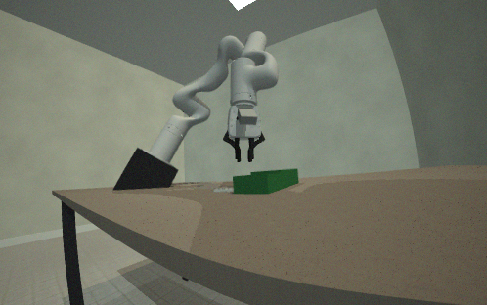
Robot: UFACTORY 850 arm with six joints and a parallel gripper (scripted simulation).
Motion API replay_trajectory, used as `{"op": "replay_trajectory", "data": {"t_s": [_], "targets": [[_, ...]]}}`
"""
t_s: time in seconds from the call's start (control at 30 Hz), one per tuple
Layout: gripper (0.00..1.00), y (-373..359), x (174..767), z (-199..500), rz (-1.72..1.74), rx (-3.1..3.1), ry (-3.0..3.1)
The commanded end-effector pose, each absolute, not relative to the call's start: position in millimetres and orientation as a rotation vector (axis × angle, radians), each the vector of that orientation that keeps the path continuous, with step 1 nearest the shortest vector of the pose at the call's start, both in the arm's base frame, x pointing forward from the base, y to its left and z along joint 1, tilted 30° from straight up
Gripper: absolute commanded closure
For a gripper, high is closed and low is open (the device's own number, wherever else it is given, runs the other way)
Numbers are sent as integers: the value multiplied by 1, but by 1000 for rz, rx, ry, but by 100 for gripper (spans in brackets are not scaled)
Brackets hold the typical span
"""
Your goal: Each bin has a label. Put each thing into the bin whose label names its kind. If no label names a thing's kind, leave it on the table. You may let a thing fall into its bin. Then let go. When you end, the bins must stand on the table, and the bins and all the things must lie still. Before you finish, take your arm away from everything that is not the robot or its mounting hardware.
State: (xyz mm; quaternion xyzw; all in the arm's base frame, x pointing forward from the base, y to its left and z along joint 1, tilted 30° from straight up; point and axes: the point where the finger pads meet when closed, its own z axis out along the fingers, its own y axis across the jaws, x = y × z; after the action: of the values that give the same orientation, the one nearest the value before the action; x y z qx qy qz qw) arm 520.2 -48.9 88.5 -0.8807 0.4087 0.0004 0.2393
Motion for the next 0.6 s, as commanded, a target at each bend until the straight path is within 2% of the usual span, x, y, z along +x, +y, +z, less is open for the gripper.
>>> {"op": "replay_trajectory", "data": {"t_s": [0.0, 0.57], "targets": [[70, -49, 521, 89, -96, -2461, 935], [70, -49, 521, 89, -121, -2473, 884]]}}
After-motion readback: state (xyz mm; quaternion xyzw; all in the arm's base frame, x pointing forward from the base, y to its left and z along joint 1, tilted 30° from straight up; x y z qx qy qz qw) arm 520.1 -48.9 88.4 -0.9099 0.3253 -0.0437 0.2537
